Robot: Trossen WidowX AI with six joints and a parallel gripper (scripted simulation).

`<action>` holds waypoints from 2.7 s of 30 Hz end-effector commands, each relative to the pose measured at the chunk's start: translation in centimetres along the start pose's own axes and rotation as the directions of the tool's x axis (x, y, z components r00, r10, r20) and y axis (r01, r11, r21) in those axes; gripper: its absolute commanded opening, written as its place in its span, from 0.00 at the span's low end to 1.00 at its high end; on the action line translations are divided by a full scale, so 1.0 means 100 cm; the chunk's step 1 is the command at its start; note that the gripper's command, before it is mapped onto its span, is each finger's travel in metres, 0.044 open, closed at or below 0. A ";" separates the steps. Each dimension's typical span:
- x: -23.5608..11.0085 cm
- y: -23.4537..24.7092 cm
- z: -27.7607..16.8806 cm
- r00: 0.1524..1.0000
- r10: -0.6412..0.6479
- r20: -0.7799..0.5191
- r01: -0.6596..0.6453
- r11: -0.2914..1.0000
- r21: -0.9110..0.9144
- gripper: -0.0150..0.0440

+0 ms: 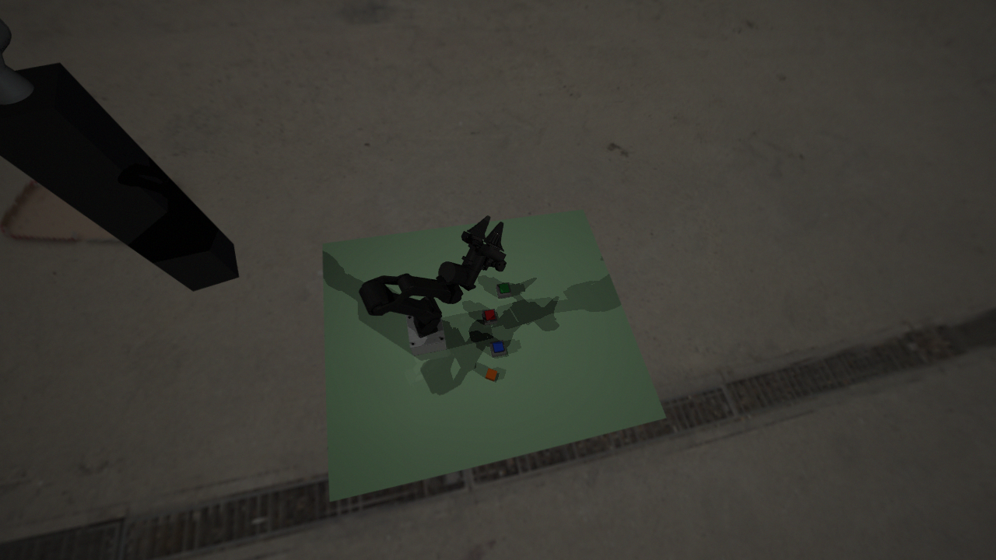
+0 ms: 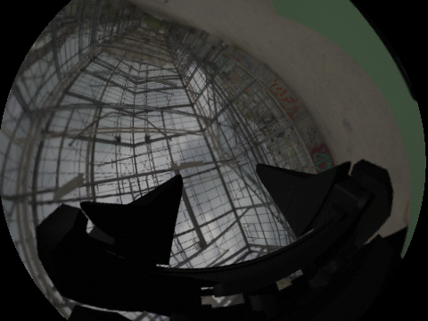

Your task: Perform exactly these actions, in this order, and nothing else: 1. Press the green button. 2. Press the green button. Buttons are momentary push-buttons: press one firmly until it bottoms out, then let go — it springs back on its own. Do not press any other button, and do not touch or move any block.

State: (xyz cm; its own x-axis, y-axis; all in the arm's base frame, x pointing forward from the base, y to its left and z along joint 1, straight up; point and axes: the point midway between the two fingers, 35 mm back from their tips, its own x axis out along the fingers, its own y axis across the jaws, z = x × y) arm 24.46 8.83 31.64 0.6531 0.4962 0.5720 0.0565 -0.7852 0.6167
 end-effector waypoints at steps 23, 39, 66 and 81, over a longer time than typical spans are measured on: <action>-0.031 -0.109 0.226 0.027 -0.612 0.790 0.976 -0.156 -0.154 0.93; -0.100 -0.116 0.202 -0.541 -0.619 0.570 0.625 -0.749 -0.220 0.93; -0.134 -0.154 0.237 -0.541 -0.619 0.570 0.625 -0.749 -0.220 0.29; -0.139 -0.161 0.244 -0.541 -0.619 0.570 0.625 -0.749 -0.220 0.29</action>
State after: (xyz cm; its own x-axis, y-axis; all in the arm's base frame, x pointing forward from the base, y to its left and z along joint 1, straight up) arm 33.06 5.65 1.29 0.0517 0.0149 -0.9986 0.2037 0.9787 0.0252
